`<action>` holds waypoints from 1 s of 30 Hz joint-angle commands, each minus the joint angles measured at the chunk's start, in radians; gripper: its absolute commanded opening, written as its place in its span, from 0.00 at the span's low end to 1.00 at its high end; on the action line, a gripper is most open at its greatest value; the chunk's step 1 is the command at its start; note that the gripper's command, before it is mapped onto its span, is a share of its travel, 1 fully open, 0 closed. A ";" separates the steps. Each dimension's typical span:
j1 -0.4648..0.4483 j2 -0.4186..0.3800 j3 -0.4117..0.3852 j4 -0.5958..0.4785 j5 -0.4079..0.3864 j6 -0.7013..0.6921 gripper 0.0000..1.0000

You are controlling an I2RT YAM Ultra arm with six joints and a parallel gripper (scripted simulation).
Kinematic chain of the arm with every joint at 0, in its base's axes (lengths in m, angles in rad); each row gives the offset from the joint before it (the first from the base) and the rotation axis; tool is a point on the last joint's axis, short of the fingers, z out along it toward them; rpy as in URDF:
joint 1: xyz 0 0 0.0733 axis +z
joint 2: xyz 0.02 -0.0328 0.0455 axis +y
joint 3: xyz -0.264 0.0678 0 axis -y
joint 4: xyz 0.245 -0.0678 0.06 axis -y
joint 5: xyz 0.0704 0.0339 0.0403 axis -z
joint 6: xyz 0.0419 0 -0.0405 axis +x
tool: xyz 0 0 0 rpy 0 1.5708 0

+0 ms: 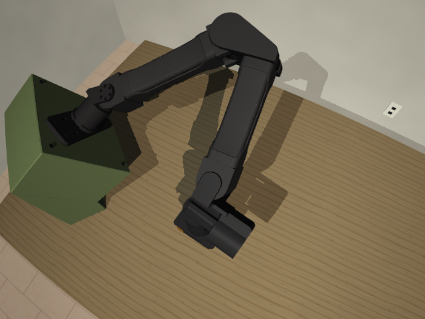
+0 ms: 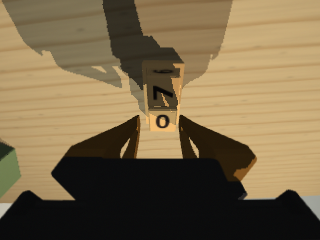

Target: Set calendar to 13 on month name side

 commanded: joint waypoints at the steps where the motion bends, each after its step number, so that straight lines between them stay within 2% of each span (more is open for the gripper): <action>1: 0.000 0.002 -0.001 0.035 0.003 0.025 0.45; 11: 0.037 0.028 -0.011 0.121 0.020 0.086 0.45; 30: 0.042 0.032 -0.012 0.131 0.022 0.093 0.45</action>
